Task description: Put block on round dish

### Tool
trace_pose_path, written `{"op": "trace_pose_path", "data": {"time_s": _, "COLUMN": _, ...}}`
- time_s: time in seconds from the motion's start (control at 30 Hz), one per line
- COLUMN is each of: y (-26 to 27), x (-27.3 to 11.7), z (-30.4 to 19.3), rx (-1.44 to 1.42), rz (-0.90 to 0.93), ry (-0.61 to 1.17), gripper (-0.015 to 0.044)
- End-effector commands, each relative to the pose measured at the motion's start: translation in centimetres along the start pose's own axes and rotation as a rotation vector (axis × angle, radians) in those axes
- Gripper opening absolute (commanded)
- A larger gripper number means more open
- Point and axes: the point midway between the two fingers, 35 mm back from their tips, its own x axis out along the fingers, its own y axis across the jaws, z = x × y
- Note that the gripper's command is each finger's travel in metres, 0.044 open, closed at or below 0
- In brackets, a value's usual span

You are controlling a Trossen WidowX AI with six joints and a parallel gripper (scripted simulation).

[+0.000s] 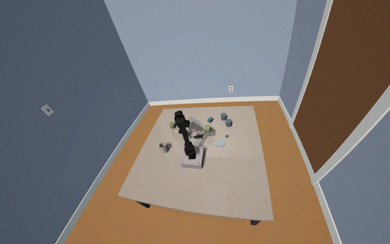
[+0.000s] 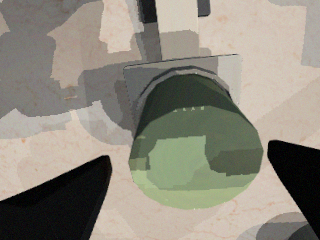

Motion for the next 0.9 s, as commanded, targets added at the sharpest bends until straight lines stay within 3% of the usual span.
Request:
{"op": "trace_pose_path", "data": {"time_s": 0.0, "y": -0.2, "x": 0.9, "z": 0.1, "rx": 0.003, "rz": -0.009, "ry": -0.007, "gripper": 0.0440}}
{"op": "trace_pose_path", "data": {"time_s": 0.67, "y": -0.4, "x": 3.9, "z": 0.2, "rx": 0.003, "rz": -0.009, "ry": -0.007, "gripper": 0.0440}}
{"op": "trace_pose_path", "data": {"time_s": 0.77, "y": -0.4, "x": 3.9, "z": 0.2, "rx": 0.003, "rz": -0.009, "ry": -0.007, "gripper": 0.0361}}
{"op": "trace_pose_path", "data": {"time_s": 0.87, "y": -0.4, "x": 3.9, "z": 0.2, "rx": 0.003, "rz": -0.009, "ry": -0.007, "gripper": 0.0341}}
